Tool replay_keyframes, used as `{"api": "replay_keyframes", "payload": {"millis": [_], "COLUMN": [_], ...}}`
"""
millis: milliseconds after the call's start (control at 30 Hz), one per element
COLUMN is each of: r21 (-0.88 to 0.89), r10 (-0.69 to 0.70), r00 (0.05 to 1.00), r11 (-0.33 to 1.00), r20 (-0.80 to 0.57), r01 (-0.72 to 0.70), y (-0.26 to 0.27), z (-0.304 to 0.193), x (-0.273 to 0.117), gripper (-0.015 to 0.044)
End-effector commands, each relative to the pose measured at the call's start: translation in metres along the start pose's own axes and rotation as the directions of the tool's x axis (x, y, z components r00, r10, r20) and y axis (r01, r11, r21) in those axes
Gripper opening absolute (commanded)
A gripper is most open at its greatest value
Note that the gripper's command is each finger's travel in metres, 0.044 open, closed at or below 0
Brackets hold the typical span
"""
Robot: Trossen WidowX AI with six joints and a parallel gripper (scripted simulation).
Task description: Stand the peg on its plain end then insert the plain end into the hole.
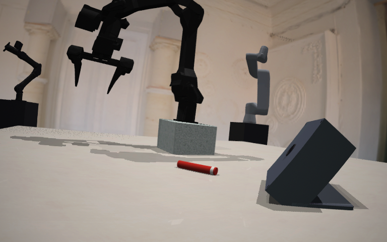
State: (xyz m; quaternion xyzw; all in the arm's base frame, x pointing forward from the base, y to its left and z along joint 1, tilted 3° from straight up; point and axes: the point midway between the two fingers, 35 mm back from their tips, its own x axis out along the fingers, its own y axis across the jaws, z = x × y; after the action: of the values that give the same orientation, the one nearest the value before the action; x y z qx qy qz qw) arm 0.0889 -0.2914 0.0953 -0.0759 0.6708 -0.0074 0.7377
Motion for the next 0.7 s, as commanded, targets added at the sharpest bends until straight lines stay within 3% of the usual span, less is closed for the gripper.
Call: {"api": "replay_keyframes", "payload": {"millis": [0,367,667], "r21": [-0.106,-0.370,-0.553], "r10": [0.034,0.104,0.138], "r00": [0.999,0.995,0.990], "r11": [0.994,0.924,0.824], "r20": [0.009,0.005,-0.023], "r01": [-0.033,-0.095,-0.127], "y": [0.019,0.118,0.231], "z": [0.062,0.190,0.245], "x": [0.014,0.037,0.046], "gripper": [0.0440,0.0440,0.0440]}}
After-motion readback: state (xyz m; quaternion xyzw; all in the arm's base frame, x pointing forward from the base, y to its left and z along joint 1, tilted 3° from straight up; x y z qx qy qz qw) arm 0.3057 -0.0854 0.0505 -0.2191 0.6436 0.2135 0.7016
